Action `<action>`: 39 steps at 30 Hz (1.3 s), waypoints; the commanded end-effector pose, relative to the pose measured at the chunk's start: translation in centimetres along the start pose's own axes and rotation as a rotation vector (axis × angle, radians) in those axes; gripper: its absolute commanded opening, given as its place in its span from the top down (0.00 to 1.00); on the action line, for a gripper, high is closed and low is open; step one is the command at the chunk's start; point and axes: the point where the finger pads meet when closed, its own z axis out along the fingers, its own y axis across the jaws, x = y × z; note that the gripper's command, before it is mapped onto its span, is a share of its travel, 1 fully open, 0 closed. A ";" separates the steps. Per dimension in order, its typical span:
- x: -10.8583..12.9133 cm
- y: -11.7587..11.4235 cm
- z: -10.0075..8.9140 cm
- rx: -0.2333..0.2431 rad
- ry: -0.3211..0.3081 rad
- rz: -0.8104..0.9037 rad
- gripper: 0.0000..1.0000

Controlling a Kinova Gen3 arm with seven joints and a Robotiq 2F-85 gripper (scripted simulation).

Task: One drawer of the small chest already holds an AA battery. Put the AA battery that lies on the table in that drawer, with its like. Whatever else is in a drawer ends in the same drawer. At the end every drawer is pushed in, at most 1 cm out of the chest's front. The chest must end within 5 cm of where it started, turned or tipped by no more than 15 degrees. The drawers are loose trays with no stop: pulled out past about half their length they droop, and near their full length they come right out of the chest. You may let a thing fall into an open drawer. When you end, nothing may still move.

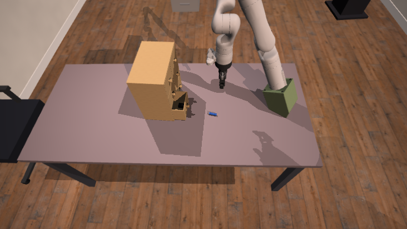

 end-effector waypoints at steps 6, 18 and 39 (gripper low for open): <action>0.1 0.0 0.0 0.001 0.001 0.000 0.00; 4.2 1.1 0.5 0.001 0.001 0.000 0.00; 8.1 2.2 1.0 0.001 0.001 -0.001 0.00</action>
